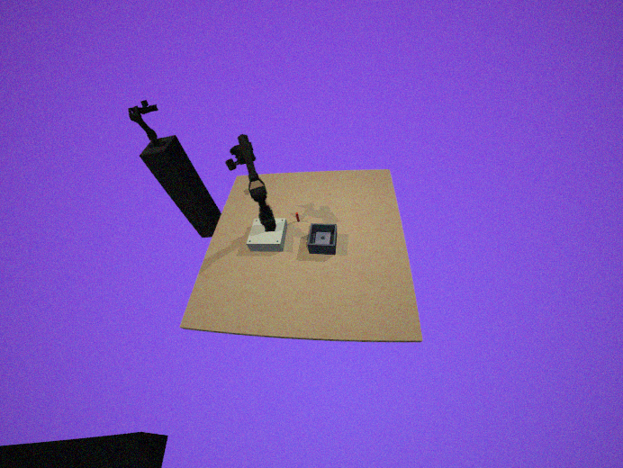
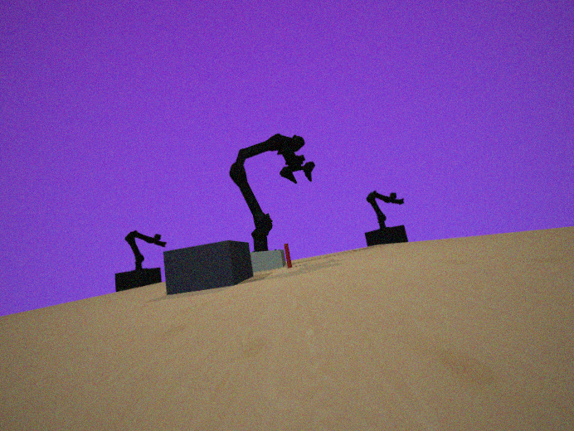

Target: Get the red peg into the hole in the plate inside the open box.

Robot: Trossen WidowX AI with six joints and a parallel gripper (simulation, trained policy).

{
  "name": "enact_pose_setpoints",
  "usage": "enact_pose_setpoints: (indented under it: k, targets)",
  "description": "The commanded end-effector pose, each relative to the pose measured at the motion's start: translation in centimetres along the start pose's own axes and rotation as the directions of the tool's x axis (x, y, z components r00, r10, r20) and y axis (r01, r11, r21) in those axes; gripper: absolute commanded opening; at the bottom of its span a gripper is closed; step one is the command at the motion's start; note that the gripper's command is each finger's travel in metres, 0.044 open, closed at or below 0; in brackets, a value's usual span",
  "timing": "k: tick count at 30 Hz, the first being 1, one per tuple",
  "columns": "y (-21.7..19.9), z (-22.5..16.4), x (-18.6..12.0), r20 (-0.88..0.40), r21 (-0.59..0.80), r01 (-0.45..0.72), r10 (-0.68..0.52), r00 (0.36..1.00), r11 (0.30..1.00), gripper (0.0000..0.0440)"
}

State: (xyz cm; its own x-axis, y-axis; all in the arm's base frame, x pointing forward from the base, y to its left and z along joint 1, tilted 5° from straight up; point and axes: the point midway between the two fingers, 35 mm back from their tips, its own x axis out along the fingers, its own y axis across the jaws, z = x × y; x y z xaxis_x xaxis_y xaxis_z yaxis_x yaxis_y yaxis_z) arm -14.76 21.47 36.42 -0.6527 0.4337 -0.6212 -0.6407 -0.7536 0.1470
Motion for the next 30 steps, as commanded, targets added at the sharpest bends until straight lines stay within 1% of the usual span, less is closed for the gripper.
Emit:
enact_pose_setpoints:
  k: [1, 4, 8, 15, 22, 30]
  targets:
    - [-2.2, -1.2, 0.1, -0.023, 0.108, 0.071, -0.069, 0.997, 0.992, 0.044]
    - [-4.0, -2.2, 0.2, -0.046, 0.194, 0.126, -0.12, 0.992, 0.973, 0.044]
    - [-6.2, -3.7, 0.0, -0.08, 0.304, 0.199, -0.183, 0.98, 0.932, 0.044]
    - [-9.7, -6.7, -0.5, -0.15, 0.483, 0.317, -0.279, 0.949, 0.817, 0.044]
    - [-12.6, -9.9, -1.4, -0.228, 0.634, 0.414, -0.355, 0.907, 0.653, 0.044]
    - [-15.3, -13.8, -2.7, -0.321, 0.763, 0.492, -0.415, 0.851, 0.419, 0.044]
